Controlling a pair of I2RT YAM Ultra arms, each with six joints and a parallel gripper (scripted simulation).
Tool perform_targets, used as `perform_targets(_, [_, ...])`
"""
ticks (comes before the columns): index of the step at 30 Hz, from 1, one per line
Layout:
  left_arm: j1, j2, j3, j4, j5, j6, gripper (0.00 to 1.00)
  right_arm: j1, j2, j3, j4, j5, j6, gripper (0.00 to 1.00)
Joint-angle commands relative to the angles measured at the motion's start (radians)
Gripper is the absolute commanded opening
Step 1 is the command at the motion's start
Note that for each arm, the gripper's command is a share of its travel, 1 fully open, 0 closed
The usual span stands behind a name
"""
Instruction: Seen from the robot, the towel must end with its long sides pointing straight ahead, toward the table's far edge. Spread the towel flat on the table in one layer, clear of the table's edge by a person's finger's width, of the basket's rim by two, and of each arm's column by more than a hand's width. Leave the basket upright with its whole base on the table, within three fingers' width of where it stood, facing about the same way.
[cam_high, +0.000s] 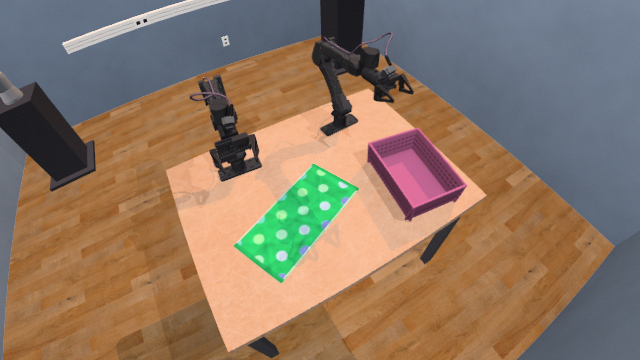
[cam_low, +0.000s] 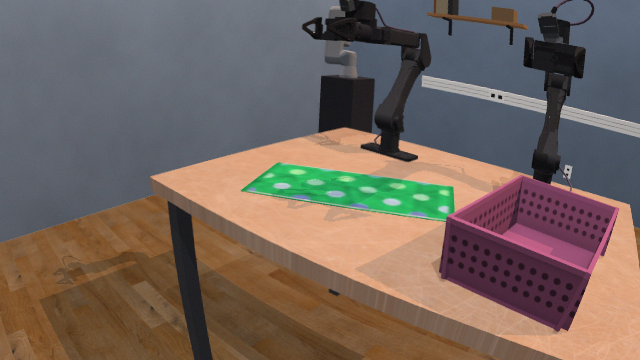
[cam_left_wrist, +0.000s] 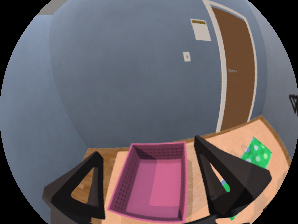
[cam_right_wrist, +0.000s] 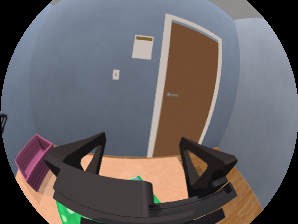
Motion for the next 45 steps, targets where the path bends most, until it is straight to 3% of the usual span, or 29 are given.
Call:
perform_targets(1, [0.0,0.021,0.03,0.008,-0.019,0.009,1.0,0.002,-0.001,0.013,-0.015,-0.005,0.006,1.0])
perform_targets(2, [0.0,0.004,0.01,0.005,-0.011,0.002,1.0,0.002,-0.001,0.013,-0.015,-0.005,0.006,1.0])
perform_targets(3, [-0.036,0.02,0.031,-0.039,-0.049,-0.01,0.34,0.029,-0.031,0.035,-0.068,0.011,-0.01,0.34])
perform_targets(13, [-0.276,0.08,0.065,-0.323,-0.311,-0.146,0.34,0.26,-0.045,0.086,-0.456,0.15,-0.038,0.34])
perform_targets(15, [-0.276,0.08,0.065,-0.323,-0.311,-0.146,0.34,0.26,-0.045,0.086,-0.456,0.15,-0.038,0.34])
perform_targets(23, [-0.408,0.234,0.15,-0.552,-0.413,-0.359,0.34,0.49,0.03,0.174,-0.748,0.295,0.05,0.34])
perform_targets(34, [-0.48,0.476,0.284,-0.78,-0.354,-0.601,0.34,0.701,0.212,0.285,-1.023,0.34,0.231,0.34])
perform_targets(45, [-0.506,0.8,0.458,-0.961,-0.189,-0.791,0.34,0.855,0.487,0.406,-1.23,0.206,0.379,0.34])
